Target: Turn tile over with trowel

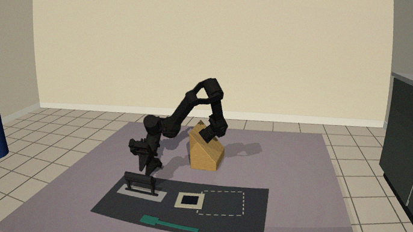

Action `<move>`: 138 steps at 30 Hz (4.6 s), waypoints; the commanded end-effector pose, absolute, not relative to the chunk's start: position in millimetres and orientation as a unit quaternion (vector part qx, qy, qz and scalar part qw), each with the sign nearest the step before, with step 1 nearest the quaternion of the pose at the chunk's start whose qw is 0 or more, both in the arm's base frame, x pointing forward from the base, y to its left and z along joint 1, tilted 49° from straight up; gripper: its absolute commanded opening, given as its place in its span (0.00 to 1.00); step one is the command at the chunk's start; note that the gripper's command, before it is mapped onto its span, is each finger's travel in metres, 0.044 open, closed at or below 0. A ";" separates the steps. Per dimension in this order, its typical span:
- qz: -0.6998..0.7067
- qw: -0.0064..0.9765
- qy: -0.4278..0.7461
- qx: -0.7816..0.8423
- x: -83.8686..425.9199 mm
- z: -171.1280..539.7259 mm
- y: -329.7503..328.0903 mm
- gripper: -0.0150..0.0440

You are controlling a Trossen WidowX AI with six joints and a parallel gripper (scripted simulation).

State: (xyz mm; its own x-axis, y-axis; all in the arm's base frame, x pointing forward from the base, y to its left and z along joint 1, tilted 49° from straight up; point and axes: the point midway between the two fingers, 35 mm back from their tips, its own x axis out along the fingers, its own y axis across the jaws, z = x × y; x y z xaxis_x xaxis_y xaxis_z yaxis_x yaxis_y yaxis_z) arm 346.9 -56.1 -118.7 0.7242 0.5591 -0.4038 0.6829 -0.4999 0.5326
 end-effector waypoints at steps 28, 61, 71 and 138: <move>-0.089 0.343 0.362 0.862 381.9 -139.3 -23.5 0.76; -0.089 0.343 0.362 0.862 384.4 -136.9 -26.0 0.25; -0.090 0.345 0.362 0.861 387.4 -112.5 -55.2 0.25; -0.040 0.406 0.373 0.834 393.2 -76.2 24.9 0.25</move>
